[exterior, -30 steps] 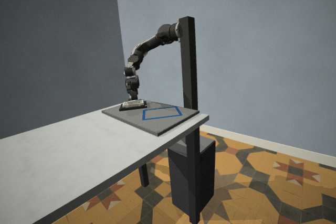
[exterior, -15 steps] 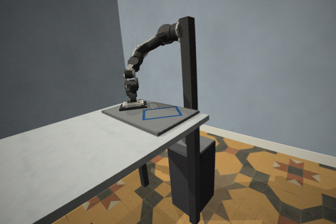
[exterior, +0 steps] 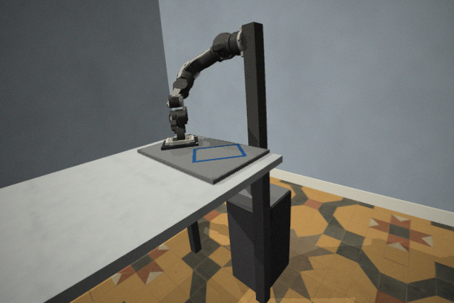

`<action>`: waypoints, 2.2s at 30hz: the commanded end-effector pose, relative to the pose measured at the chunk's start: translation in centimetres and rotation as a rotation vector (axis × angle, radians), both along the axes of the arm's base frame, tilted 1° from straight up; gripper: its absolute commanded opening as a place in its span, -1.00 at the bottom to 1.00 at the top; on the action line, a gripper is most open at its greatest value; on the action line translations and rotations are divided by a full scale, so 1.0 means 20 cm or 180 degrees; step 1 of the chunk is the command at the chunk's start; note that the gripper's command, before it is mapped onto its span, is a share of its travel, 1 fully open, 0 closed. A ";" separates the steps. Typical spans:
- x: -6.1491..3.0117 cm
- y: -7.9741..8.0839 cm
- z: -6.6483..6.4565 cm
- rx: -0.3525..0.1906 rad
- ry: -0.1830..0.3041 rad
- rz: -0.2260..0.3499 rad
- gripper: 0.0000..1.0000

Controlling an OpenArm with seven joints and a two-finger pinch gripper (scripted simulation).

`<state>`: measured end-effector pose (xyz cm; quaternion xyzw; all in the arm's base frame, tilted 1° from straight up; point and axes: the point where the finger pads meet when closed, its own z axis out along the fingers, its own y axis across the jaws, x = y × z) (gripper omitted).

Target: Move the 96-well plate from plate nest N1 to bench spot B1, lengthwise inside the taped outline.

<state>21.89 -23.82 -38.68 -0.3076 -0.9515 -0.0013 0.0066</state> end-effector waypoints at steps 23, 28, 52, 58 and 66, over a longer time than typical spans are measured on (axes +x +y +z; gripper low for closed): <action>0.020 -0.02 -0.08 0.0000 -0.0024 -0.0011 0.54; 0.020 -0.02 -0.08 0.0000 -0.0024 -0.0011 0.54; -0.003 -0.01 -0.09 -0.0009 -0.0008 -0.0007 0.54; 0.016 -0.01 -0.07 -0.0002 -0.0025 -0.0010 0.54; 0.016 -0.01 -0.07 -0.0002 -0.0025 -0.0010 0.54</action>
